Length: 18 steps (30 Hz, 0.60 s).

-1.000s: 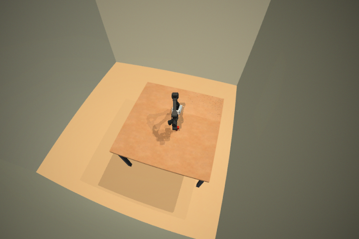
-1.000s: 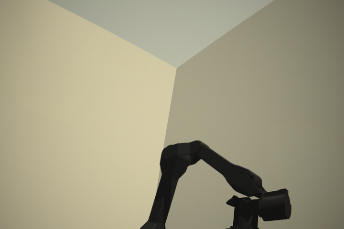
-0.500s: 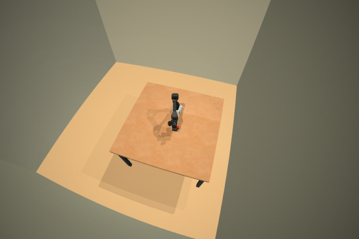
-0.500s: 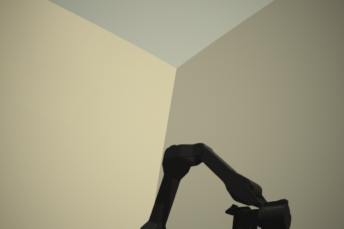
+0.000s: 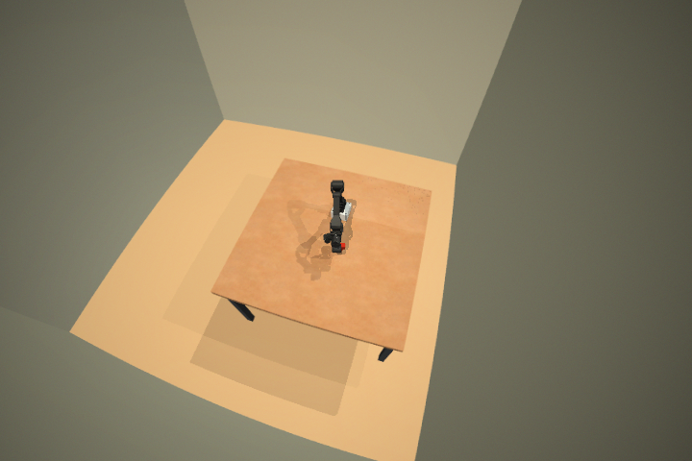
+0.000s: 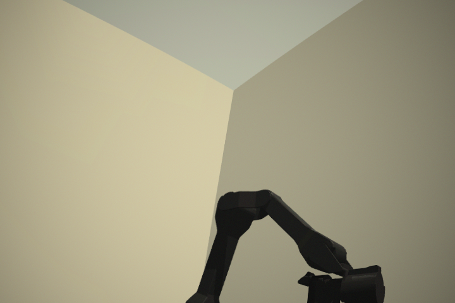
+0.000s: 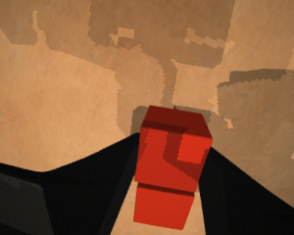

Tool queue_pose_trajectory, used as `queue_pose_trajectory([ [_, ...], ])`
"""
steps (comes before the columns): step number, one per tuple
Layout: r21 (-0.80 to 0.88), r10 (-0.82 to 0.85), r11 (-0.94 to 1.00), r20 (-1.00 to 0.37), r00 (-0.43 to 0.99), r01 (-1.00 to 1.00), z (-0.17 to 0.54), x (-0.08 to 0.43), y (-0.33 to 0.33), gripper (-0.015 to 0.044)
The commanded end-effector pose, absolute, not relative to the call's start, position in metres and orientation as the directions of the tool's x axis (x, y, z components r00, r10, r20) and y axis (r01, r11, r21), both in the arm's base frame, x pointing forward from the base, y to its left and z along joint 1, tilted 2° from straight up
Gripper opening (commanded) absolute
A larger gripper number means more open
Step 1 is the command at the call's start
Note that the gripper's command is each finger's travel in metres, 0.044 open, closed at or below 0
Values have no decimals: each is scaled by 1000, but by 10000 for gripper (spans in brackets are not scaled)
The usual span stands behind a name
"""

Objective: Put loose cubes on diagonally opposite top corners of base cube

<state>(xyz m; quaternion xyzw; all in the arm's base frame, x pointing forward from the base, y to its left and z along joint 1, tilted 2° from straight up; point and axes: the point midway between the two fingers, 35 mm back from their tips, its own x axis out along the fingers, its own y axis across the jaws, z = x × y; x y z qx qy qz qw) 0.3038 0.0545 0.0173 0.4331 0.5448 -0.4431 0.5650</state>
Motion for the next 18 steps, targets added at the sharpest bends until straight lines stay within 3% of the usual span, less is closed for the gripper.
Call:
queue_pose_trajectory([
  [1,2,-27,228,-1000,8,974,15,303,55,105],
  [17,2,-27,228,-1000,8,974,15,303,55,105],
  [18,2,-27,228,-1000,8,974,15,303,55,131],
])
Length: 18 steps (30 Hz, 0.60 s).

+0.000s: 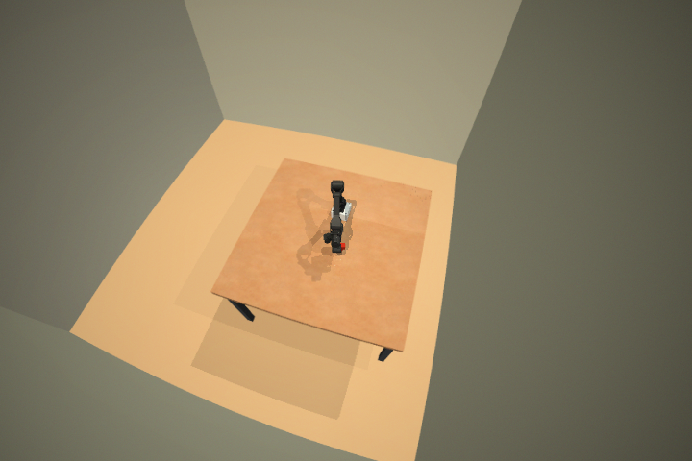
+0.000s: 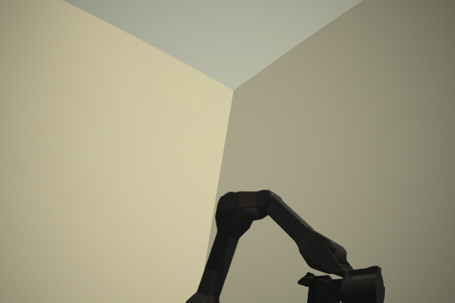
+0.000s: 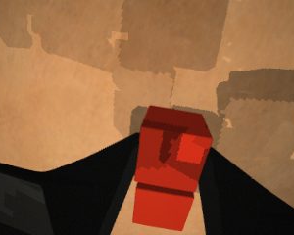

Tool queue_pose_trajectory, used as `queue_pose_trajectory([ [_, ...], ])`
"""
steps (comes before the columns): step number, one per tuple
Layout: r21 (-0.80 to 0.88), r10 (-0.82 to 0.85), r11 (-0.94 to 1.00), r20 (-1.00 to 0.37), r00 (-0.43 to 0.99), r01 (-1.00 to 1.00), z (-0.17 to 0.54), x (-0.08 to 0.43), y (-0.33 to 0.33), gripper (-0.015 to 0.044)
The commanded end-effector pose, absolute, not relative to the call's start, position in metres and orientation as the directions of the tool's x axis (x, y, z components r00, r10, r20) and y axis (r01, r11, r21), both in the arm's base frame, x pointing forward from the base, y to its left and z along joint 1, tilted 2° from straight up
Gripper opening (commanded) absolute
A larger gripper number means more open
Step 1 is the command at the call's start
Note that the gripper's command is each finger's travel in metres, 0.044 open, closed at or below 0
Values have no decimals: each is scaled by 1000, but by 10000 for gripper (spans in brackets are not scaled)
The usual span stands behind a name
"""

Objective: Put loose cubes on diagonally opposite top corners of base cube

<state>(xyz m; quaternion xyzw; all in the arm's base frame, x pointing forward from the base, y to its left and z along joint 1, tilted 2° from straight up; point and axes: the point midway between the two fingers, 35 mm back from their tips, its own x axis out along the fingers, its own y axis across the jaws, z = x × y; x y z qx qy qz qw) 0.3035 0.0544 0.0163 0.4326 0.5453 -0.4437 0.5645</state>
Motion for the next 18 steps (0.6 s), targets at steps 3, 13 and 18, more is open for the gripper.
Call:
queue_pose_trajectory([
  [3,2,-27,228,-1000,8,974,15,303,55,205],
  [13,5,-29,232,-1000,12,973,26,303,55,205],
  [18,5,-29,232,-1000,12,973,32,303,55,205],
])
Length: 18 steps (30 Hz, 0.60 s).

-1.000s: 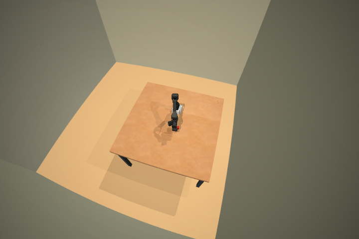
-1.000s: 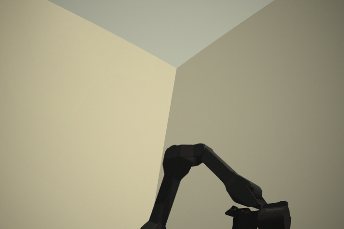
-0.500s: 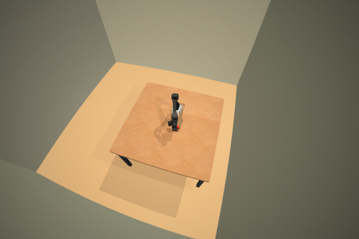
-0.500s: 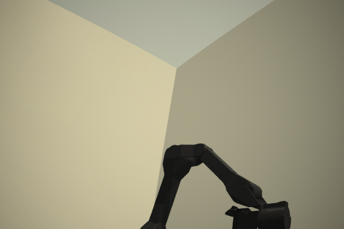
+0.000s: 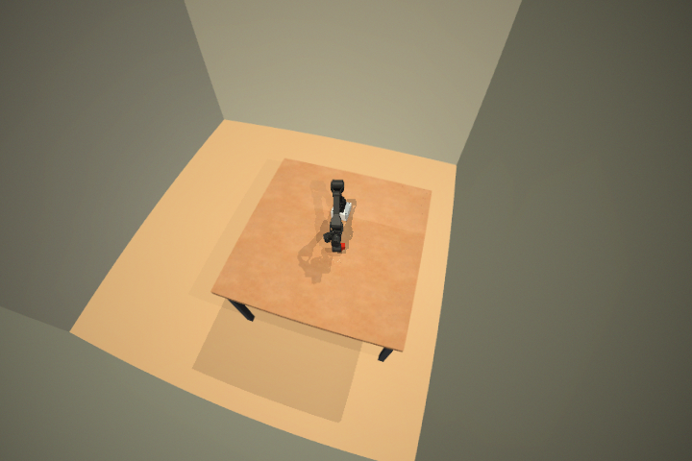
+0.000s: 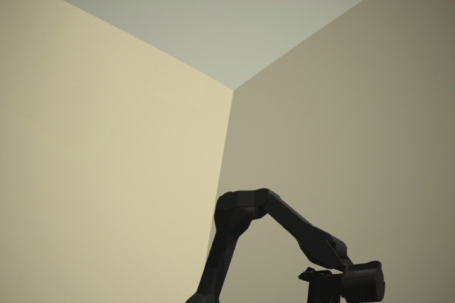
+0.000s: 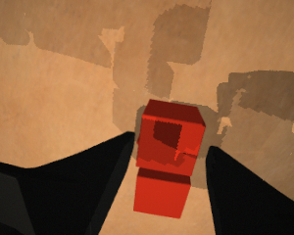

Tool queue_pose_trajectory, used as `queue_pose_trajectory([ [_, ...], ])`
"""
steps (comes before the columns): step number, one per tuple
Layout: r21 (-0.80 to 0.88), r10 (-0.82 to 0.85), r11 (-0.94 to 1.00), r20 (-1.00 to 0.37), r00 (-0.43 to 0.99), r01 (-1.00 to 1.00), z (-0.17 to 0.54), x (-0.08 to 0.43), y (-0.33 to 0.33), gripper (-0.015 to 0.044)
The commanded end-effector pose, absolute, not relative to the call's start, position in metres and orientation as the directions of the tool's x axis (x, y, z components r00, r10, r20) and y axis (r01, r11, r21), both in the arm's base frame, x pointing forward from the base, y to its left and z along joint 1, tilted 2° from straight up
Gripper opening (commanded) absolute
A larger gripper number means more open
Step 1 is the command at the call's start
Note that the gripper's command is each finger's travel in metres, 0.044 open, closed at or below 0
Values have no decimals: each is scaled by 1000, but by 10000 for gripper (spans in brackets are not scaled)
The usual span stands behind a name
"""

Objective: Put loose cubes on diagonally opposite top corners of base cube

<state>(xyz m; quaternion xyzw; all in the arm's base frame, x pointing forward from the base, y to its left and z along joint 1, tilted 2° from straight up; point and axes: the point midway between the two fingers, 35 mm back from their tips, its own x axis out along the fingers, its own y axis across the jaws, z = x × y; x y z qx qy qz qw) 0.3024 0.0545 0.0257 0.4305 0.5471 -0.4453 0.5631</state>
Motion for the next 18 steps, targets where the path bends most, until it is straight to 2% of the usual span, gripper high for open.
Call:
queue_pose_trajectory([
  [1,5,-29,232,-1000,12,973,34,303,55,205],
  [18,5,-29,232,-1000,12,973,56,303,56,205],
])
